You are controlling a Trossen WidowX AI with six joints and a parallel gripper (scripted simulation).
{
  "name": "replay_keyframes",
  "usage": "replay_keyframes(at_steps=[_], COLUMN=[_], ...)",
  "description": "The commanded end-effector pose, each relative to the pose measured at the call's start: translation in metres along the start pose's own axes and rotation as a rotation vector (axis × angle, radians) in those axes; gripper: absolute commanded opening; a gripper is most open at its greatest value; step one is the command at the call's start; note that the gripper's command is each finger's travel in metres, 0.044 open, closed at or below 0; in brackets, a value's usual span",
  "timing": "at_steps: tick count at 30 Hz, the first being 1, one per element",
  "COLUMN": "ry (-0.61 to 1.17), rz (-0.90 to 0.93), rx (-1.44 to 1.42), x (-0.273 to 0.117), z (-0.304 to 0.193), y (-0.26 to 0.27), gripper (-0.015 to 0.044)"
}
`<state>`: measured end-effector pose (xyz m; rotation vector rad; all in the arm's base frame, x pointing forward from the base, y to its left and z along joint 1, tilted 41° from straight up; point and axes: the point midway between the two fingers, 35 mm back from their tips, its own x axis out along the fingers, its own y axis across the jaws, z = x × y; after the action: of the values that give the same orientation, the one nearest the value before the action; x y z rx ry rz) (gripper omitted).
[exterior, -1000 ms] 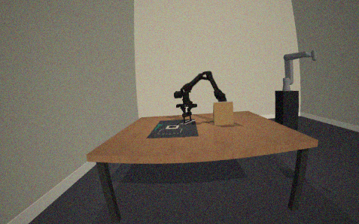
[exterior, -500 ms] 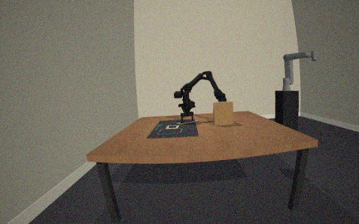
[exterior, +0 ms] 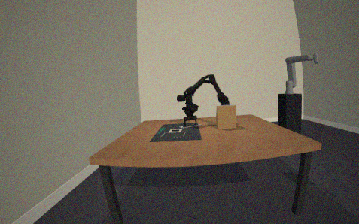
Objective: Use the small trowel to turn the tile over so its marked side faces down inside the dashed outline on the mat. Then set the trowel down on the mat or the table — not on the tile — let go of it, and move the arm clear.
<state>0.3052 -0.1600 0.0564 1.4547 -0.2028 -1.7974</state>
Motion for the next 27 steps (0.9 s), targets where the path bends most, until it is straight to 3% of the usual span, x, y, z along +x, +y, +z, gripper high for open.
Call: replay_keyframes(at_steps=[1,16,21,27], ry=[0.0,0.0,0.001,0.001], rz=[0.0,0.0,-0.002,-0.002], rx=[0.007,0.007,0.007,0.007], x=[0.0,0.0,-0.042,-0.045], z=[0.0,0.0,-0.001,0.0], y=[0.0,0.0,0.0,0.0], gripper=[0.027,0.027,0.027,0.027])
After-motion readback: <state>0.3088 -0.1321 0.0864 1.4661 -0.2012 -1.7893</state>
